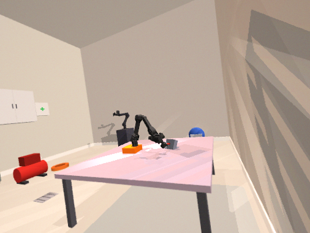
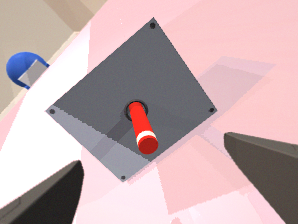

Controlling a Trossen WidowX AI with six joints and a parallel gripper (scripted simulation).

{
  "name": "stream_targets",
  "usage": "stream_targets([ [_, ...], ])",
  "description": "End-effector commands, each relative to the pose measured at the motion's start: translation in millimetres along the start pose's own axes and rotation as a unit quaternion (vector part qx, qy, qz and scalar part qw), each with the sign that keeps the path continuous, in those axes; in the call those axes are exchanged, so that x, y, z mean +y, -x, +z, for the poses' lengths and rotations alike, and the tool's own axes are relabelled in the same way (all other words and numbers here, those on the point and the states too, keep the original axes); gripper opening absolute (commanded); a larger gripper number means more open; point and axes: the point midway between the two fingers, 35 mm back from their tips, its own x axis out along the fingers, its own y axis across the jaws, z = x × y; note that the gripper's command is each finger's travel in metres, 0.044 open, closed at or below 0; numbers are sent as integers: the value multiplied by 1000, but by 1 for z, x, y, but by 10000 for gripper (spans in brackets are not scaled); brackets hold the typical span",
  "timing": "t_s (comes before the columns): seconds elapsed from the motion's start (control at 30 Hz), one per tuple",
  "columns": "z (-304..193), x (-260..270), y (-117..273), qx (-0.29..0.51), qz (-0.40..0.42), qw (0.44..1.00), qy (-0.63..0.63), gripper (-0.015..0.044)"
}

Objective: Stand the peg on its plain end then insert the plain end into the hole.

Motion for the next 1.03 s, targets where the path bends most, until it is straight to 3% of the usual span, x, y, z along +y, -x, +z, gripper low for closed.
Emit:
stream_targets([
  [0.0,2,-1,7,-3,0,1000,5,440],
  [1.0,1,1,46,-8,2,1000,3,440],
])
